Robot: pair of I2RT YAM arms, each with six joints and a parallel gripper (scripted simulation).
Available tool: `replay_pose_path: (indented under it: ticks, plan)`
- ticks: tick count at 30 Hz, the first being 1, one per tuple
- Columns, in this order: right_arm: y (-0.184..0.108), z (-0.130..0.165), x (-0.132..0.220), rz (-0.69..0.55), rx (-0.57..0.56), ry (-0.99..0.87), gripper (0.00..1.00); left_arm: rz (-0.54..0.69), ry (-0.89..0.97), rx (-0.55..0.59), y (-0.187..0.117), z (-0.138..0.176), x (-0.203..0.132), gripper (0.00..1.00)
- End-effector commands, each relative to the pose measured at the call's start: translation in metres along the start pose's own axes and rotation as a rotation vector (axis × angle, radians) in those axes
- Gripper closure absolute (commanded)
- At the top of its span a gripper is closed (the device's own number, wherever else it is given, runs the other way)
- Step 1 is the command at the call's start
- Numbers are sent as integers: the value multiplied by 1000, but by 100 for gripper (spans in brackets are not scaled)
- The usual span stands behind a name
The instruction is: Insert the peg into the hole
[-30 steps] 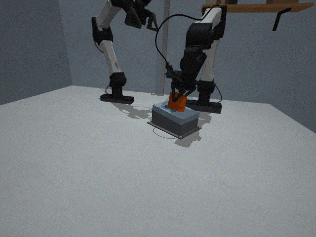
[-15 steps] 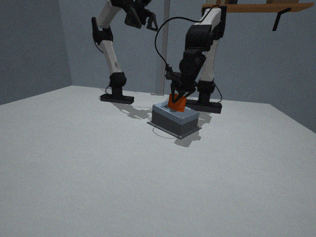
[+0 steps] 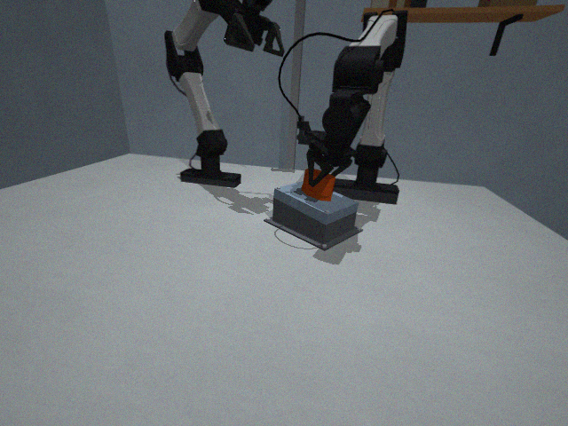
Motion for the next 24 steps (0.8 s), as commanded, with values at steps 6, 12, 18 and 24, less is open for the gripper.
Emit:
replay_pose_path:
  ticks: [6, 12, 18, 24]
  plan:
    - [-11, 0, 0, 2, 11, 12, 0, -65, 28, 27, -28, -7, 0, 30]
    - [-11, 0, 0, 2, 11, 12, 0, -13, 6, 13, -28, 2, 5, 30]
    - [-11, 0, 0, 2, 11, 12, 0, -30, 12, 7, -51, -3, 3, 30]
    - [-11, 0, 0, 2, 11, 12, 0, -35, 14, 6, -50, -6, 2, 30]
Point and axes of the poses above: on each arm, the point where the finger pads meet when closed, its own y axis out along the fingers, its own x axis across the jaws, z = x × y, the point moved 8 cm from there along -y, back along the fingers, and after that the axes turned 2 degrees about -y, right-handed, at the moved point
